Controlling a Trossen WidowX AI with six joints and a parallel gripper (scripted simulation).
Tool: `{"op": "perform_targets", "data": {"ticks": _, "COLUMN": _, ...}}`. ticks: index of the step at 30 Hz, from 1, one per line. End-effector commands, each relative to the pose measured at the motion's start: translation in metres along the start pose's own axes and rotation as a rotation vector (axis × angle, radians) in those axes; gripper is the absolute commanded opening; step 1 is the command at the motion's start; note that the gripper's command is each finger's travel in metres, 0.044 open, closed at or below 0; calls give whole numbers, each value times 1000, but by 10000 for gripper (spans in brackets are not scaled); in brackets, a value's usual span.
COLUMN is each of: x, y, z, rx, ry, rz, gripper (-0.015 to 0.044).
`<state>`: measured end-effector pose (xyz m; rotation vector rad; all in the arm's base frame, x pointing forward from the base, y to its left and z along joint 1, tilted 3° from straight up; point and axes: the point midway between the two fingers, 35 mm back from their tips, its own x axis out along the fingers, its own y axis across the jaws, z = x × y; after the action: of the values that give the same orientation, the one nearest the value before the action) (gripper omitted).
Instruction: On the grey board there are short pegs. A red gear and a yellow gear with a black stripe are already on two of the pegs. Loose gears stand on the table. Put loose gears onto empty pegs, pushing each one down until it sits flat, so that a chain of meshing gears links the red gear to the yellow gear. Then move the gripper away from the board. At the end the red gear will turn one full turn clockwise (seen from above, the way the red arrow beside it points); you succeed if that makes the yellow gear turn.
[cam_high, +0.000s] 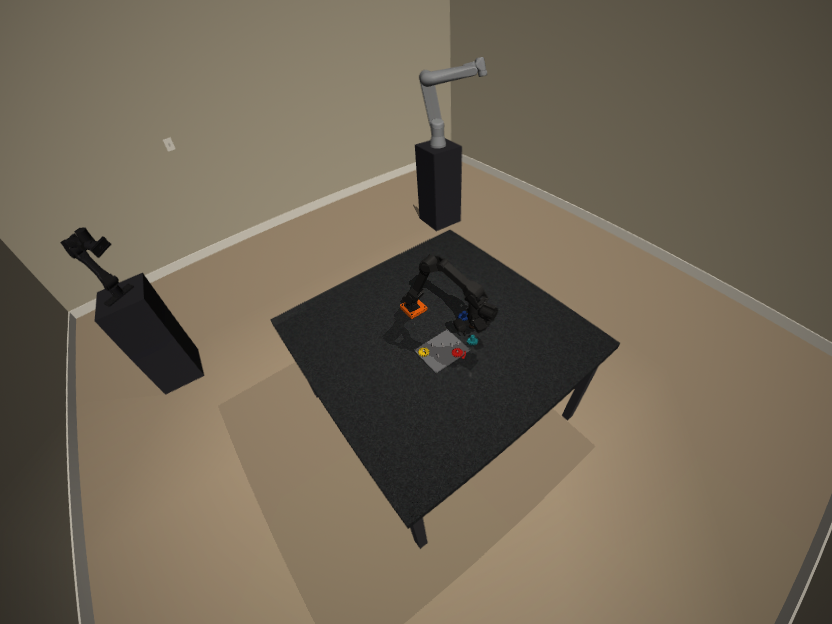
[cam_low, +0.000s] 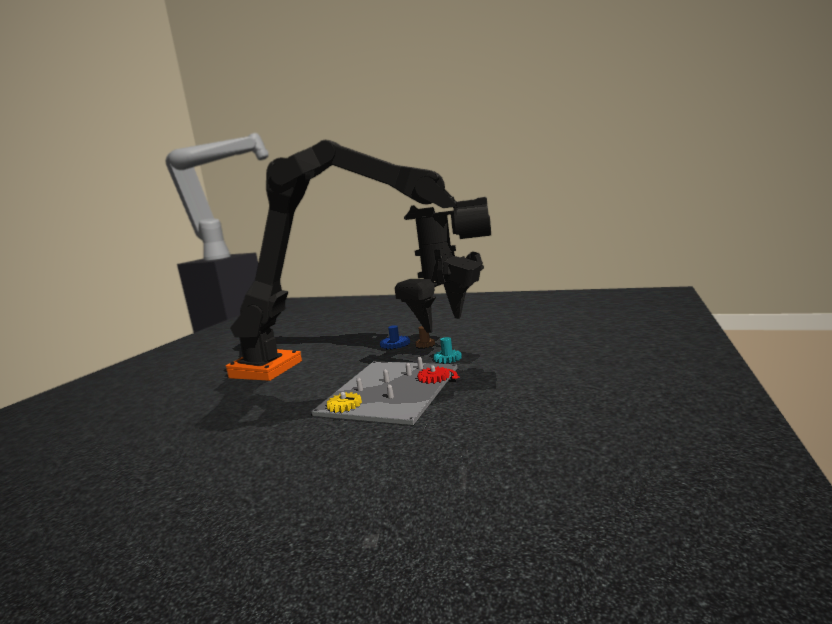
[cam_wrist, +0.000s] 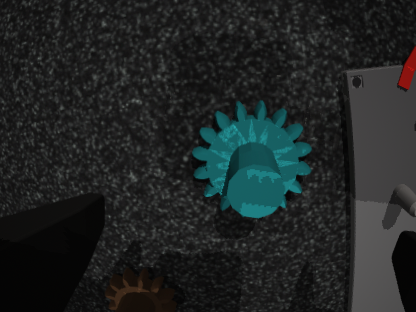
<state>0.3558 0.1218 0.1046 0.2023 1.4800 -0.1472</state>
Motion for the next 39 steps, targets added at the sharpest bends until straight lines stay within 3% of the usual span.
{"op": "perform_targets", "data": {"ticks": 1, "x": -2, "y": 0, "z": 0, "rx": 15, "ry": 15, "rz": -6, "gripper": 440}}
{"op": "perform_targets", "data": {"ticks": 35, "x": 41, "y": -1, "z": 0, "rx": 15, "ry": 15, "rz": -6, "gripper": 440}}
{"op": "perform_targets", "data": {"ticks": 39, "x": 41, "y": -1, "z": 0, "rx": 15, "ry": 15, "rz": -6, "gripper": 335}}
